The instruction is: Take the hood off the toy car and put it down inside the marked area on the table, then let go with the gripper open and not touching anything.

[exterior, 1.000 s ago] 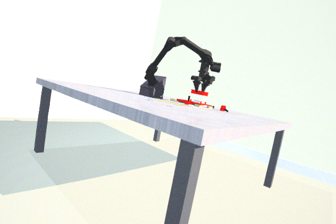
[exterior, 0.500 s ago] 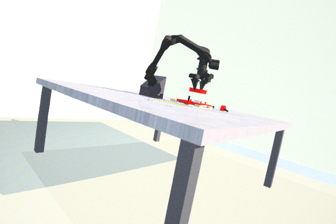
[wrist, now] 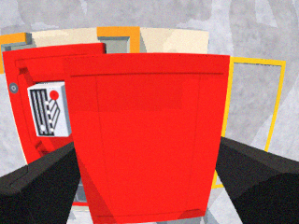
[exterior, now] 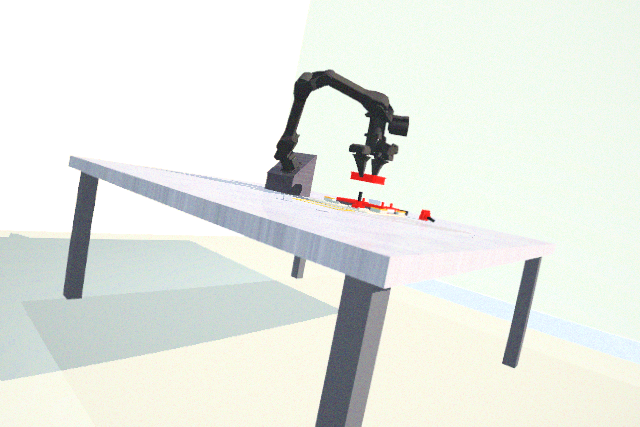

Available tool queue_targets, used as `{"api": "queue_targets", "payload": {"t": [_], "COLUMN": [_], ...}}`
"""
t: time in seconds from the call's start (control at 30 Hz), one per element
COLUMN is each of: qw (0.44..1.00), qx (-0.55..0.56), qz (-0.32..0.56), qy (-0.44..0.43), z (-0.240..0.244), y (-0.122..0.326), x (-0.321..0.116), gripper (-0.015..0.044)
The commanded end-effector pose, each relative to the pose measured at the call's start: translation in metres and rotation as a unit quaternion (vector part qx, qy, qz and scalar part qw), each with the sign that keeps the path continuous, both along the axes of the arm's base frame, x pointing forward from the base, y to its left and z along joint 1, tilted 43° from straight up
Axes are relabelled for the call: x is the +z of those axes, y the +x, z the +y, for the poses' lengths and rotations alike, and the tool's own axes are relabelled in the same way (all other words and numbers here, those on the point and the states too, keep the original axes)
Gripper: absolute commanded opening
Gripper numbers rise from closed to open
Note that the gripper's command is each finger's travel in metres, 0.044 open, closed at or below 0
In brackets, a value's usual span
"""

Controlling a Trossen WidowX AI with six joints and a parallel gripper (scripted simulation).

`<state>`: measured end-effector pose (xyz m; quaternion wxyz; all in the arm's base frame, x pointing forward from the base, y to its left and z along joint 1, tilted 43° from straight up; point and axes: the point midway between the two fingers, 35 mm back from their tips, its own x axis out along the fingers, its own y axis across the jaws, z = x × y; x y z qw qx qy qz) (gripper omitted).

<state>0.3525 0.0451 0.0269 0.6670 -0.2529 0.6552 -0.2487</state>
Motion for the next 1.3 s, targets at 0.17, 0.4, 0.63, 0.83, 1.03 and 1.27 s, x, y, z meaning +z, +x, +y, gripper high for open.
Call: {"api": "queue_targets", "payload": {"t": [0.17,0.4,0.63,0.83,1.03,1.27], "qw": [1.000,1.000,1.000,1.000,1.000,1.000], "qx": [0.003,0.003,0.002,0.002,0.001,0.000], "qz": [-0.003,-0.003,-0.004,-0.004,-0.004,-0.004], "qy": [-0.001,-0.001,-0.003,-0.005,-0.008,-0.011], "z": [-0.024,-0.044,-0.063,-0.079,-0.094,-0.106], "y": [-0.005,-0.012,-0.021,-0.030,-0.040,-0.049], "x": [0.026,0.044,0.062,0.075,0.088,0.097], "gripper": [0.0000,0.0000,0.0000,0.0000,0.0000,0.0000]}}
